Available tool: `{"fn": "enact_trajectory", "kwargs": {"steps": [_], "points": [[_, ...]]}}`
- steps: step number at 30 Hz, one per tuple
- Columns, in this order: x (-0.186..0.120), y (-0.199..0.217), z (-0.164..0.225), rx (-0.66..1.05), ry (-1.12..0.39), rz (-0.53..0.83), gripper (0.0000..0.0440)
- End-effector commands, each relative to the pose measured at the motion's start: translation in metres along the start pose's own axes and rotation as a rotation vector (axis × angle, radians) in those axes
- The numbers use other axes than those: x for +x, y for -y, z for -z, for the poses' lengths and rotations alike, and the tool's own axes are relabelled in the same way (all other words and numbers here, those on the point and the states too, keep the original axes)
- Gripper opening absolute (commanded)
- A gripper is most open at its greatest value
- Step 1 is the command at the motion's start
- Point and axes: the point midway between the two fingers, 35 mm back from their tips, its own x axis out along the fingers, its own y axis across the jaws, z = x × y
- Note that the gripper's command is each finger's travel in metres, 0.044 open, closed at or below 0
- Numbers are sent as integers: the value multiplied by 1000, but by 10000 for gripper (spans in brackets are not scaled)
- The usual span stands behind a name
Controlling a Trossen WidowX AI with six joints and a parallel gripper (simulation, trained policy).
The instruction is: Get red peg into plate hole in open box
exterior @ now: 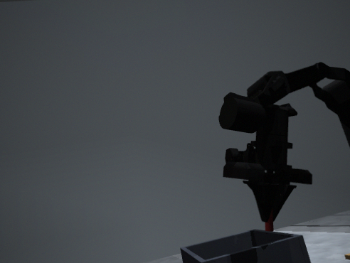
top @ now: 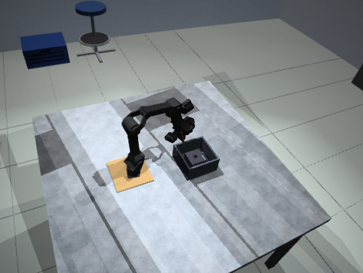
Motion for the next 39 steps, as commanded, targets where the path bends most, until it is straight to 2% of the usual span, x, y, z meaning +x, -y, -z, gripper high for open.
{"fn": "enact_trajectory", "kwargs": {"steps": [1, 14, 25, 27, 33, 39], "points": [[8, -3, -17, 13, 20, 5, 0], [46, -4, -64, -14, 18, 31, 1], [79, -1, -75, -104, -46, 41, 2], [84, 1, -74, -121, -63, 45, 22], [97, 2, -74, -138, -110, 58, 160], [89, -9, -90, -167, -114, 38, 181]]}}
